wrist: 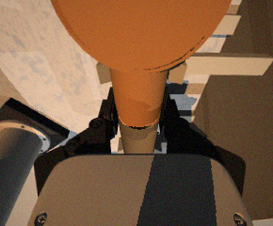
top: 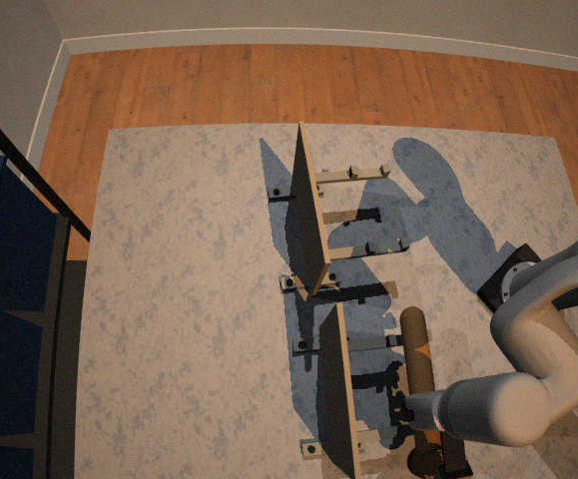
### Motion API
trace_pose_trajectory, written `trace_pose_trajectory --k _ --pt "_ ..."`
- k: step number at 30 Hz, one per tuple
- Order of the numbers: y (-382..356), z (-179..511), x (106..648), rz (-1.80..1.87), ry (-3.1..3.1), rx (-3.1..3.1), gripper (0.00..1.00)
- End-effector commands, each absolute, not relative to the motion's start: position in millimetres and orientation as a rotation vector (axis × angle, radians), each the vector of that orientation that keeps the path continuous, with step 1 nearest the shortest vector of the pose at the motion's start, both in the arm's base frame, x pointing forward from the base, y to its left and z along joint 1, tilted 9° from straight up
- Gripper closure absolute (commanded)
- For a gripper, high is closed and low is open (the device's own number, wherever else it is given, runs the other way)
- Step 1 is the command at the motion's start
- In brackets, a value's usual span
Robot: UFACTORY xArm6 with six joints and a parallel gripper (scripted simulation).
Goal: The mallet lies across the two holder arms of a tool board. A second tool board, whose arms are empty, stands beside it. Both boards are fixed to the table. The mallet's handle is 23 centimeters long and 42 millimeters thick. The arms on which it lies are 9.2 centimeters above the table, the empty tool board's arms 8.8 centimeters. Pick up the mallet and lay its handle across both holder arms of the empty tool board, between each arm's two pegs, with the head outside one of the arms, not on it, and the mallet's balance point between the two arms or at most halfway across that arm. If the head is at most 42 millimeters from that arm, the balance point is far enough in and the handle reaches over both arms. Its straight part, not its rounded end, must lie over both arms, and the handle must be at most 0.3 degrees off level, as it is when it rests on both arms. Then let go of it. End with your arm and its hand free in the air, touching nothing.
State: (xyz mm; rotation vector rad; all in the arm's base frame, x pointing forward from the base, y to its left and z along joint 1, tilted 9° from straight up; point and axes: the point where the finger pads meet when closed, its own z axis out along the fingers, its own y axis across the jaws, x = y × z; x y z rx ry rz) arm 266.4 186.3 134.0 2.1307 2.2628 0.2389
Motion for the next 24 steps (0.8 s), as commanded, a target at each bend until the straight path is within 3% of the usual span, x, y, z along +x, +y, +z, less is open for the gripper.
trace_pose_trajectory --k 1,16,17,24 --pt "187.7 129.2 268.4 0.244 2.262 2.130 1.00" --pt "187.8 128.5 268.4 0.244 2.262 2.130 1.00" --pt "187.8 128.5 268.4 0.244 2.262 2.130 0.00" --pt "187.8 128.5 268.4 0.244 2.262 2.130 0.00"
